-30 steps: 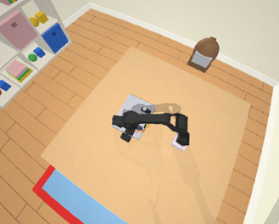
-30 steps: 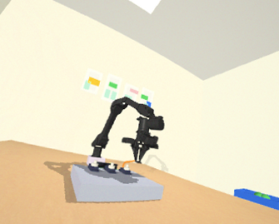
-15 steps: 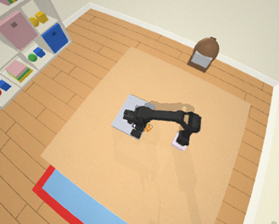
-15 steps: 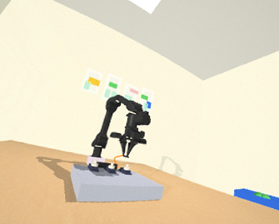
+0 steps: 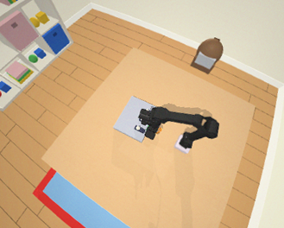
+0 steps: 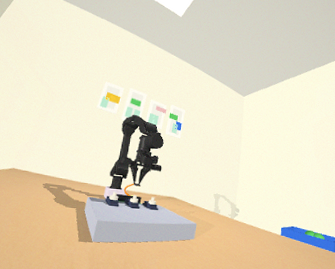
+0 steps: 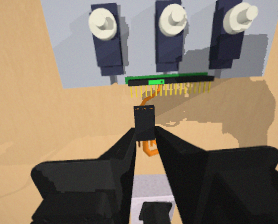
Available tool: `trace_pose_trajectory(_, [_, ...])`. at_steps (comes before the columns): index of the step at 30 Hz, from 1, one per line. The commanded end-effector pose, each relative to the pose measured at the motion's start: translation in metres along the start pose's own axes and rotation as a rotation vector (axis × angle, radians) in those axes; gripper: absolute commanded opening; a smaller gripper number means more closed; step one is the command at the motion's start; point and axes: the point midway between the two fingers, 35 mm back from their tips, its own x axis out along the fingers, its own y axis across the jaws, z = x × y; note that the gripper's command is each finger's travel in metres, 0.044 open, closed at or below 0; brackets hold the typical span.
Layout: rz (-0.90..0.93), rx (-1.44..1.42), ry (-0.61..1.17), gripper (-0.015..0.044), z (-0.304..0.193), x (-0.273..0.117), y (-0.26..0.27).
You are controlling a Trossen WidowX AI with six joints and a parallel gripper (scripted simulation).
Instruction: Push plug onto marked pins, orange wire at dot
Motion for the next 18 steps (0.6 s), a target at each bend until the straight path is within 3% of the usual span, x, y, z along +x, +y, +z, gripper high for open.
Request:
trace_pose_trajectory(1, [-0.005, -0.008, 0.003, 0.0000, -0.020, 0.005, -0.010])
trace_pose_trajectory(11, [-0.006, -0.010, 0.005, 0.0000, -0.043, 0.014, -0.020])
trace_pose_trajectory(18, [-0.006, -0.010, 0.005, 0.0000, -0.042, 0.043, -0.020])
